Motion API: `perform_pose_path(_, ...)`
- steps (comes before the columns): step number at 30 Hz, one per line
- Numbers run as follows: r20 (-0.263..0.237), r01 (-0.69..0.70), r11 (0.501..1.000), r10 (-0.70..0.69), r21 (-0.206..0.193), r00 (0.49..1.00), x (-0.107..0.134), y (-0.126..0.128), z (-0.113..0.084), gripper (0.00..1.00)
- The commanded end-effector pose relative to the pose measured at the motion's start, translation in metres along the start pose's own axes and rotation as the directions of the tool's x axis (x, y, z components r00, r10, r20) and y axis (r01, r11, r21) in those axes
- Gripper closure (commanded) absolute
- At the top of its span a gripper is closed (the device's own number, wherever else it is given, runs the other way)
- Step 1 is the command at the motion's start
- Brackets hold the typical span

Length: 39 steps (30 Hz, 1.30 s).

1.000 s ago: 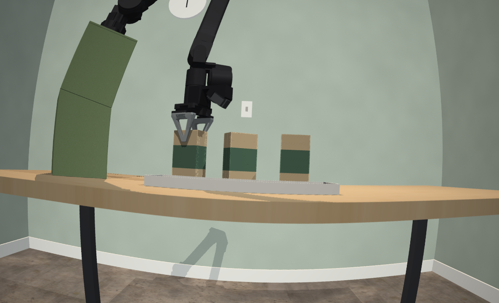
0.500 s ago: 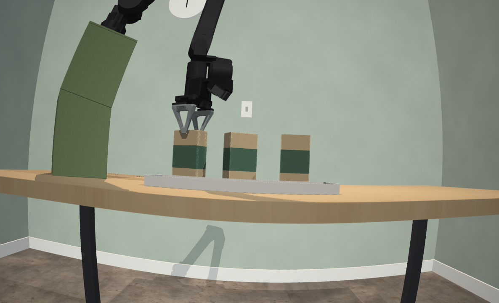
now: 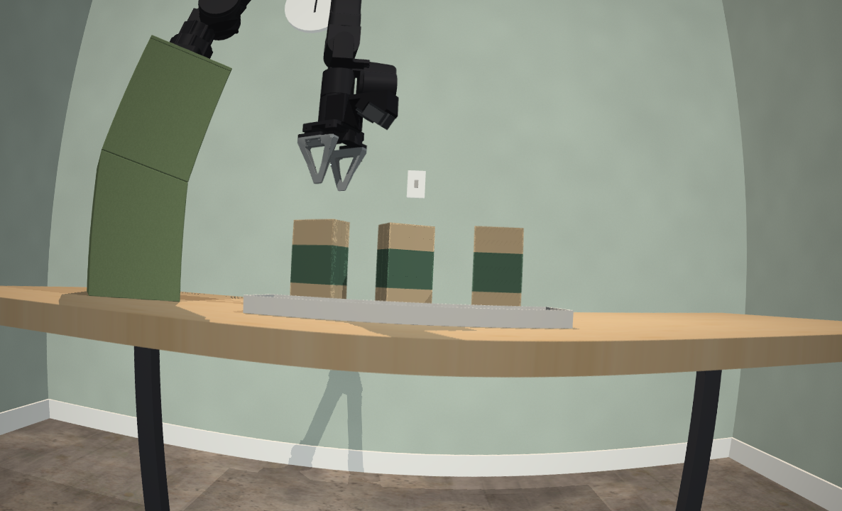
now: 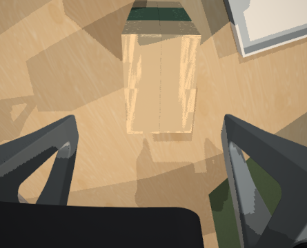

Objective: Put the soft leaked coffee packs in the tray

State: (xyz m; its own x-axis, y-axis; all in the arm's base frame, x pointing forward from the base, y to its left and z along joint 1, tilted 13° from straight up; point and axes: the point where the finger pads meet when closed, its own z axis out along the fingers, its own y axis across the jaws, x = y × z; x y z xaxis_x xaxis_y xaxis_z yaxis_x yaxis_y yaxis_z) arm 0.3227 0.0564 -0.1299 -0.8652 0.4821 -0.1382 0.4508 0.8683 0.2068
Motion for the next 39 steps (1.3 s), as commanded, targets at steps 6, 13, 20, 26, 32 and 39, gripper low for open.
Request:
perform_pose_path(6,-0.022,0.0,1.0,0.0,0.013,1.0,0.0065,-0.0072,0.0062,0.21)
perform_pose_path(13,-0.022,0.0,1.0,0.0,0.014,1.0,0.0066,-0.0073,0.0062,0.21)
perform_pose_path(20,-0.022,0.0,1.0,0.0,0.014,1.0,0.0066,-0.0073,0.0062,0.21)
perform_pose_path(26,-0.022,0.0,1.0,0.0,0.014,1.0,0.0066,-0.0073,0.0062,0.21)
perform_pose_path(32,-0.022,0.0,1.0,0.0,0.014,1.0,0.0066,-0.0073,0.0062,0.21)
perform_pose_path(39,-0.022,0.0,1.0,0.0,0.014,1.0,0.0066,-0.0073,0.0062,0.21)
